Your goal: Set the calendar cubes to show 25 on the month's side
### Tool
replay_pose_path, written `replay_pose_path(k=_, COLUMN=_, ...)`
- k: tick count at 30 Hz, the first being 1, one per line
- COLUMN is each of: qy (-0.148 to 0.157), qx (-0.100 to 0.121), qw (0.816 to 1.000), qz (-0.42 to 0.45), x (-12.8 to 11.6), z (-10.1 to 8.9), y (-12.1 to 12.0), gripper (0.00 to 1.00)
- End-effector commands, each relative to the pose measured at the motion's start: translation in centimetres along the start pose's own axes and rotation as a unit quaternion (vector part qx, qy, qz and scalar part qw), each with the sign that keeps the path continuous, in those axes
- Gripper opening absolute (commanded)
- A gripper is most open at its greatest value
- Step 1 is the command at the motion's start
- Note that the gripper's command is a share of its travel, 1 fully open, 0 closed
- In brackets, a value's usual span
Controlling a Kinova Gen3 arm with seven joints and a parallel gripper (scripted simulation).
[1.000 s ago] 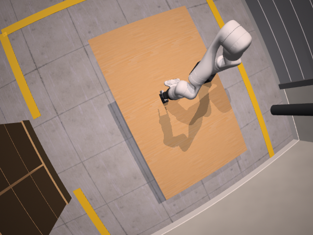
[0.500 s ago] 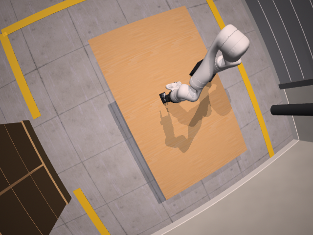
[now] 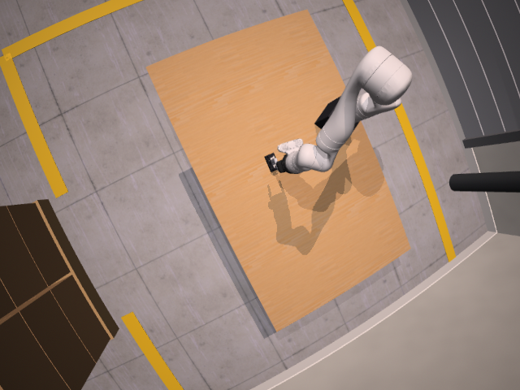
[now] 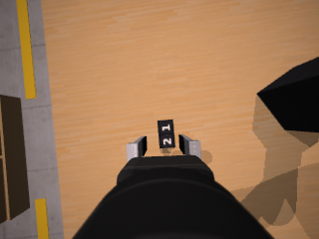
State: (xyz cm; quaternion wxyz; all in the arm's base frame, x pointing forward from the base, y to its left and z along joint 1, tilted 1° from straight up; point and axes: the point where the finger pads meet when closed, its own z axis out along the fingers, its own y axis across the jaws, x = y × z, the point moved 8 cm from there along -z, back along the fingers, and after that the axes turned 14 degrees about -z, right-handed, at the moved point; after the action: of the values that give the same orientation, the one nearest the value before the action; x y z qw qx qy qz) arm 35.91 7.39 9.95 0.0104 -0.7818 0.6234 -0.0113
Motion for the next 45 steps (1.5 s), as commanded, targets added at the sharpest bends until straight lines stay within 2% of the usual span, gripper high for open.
replay_pose_path(k=1, qy=-0.001, qx=-0.002, qw=1.000, qz=-0.005, x=-0.4, z=0.1, y=0.1, gripper=1.00)
replay_pose_path(k=19, qy=-0.006, qx=-0.003, qw=1.000, qz=-0.020, x=-1.7, z=0.8, y=0.5, gripper=1.00)
replay_pose_path(k=45, qy=-0.006, qx=-0.003, qw=1.000, qz=-0.023, x=-1.9, z=0.9, y=0.5, gripper=1.00)
